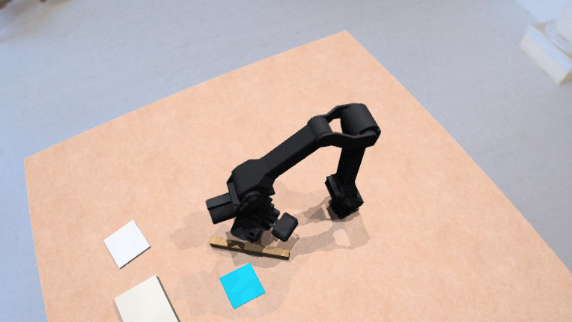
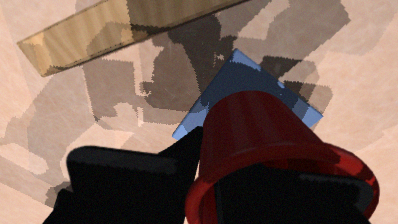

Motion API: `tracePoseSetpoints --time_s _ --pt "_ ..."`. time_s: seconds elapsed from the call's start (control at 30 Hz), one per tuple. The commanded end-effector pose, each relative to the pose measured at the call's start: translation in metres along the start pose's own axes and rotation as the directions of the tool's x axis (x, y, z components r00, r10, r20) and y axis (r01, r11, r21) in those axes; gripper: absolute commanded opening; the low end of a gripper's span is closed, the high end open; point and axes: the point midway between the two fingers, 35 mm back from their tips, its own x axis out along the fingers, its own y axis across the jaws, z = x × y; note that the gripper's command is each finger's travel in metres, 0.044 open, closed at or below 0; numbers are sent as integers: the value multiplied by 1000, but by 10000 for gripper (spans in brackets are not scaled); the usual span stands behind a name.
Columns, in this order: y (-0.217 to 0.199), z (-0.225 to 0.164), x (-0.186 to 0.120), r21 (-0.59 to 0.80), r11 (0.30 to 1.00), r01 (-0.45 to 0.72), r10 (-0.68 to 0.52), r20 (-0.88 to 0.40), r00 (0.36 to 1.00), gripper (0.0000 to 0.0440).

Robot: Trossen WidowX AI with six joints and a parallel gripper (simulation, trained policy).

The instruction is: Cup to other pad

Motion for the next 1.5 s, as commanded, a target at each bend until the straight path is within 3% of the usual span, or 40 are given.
tracePoseSetpoints --time_s 0.0,0.8,1.47 --pt "-3 7 -10 -31 999 9 -8 23 1000 13" --pt "7 61 -63 -131 988 85 -64 153 986 0" --pt "45 126 -66 -205 968 142 -87 254 963 0"
